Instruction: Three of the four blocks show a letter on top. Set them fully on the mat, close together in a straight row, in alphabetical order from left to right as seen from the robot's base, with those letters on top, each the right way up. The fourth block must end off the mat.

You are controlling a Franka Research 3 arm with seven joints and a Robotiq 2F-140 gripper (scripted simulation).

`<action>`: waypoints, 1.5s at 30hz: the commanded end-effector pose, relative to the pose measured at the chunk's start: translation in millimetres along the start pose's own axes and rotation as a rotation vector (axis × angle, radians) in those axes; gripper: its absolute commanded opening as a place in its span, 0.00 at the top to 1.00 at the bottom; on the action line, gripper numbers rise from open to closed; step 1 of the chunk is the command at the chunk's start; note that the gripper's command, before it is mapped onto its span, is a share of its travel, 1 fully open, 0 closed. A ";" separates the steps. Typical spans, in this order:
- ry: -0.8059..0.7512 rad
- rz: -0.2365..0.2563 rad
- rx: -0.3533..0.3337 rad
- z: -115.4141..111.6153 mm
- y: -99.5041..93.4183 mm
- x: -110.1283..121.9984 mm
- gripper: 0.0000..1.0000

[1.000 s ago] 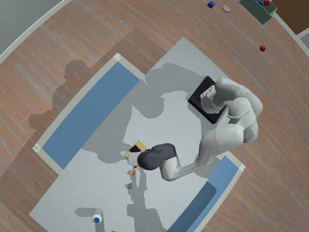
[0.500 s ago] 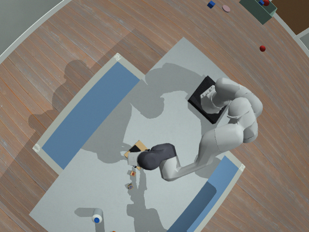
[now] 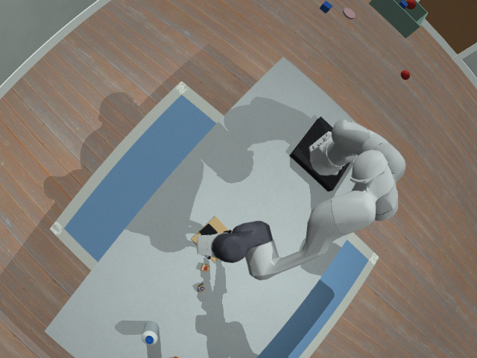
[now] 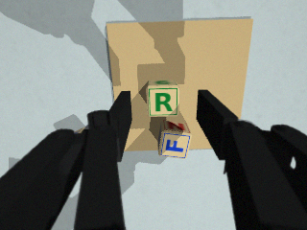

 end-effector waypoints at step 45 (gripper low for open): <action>-0.002 0.003 0.000 0.5 31.0 -1.3 0.55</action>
Point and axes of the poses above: the point where the finger pads meet when closed, its own y axis out along the fingers, its own x axis across the jaws, z = x × y, the point moved 1 cm from there along -y, back along the fingers, and after that the axes turned 8 degrees about -y, right-handed, at the moved point
